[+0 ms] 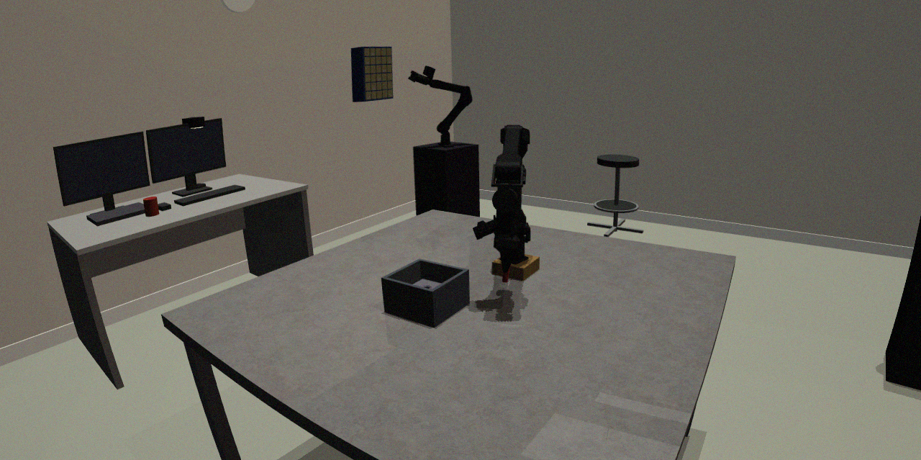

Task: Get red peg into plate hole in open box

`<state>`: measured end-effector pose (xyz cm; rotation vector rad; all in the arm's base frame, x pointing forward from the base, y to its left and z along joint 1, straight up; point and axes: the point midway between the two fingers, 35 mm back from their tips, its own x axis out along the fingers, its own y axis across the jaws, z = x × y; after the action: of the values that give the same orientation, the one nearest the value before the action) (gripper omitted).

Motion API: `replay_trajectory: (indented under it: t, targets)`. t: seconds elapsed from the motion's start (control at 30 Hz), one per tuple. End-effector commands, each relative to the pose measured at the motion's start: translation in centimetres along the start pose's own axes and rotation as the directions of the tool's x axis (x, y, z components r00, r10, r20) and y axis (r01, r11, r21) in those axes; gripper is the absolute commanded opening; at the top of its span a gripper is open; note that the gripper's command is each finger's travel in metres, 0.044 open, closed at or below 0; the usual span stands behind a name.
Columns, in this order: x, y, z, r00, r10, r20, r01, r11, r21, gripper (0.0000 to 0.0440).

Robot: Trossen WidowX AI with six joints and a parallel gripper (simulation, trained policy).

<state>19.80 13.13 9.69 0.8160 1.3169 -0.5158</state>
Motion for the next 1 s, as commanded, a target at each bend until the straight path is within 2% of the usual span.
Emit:
replay_trajectory:
  t: [0.0, 0.4, 0.97]
  targets:
    - [-1.8, 1.1, 1.5, 0.999, 0.031, 0.042, -0.03, 0.999, -0.013, 0.0]
    - [-3.7, 2.5, 7.3, 0.989, 0.054, 0.14, -0.06, 0.997, 0.039, 0.0]
    - [-3.3, 2.4, 14.1, 0.975, 0.034, 0.219, -0.066, 0.988, 0.142, 0.0]
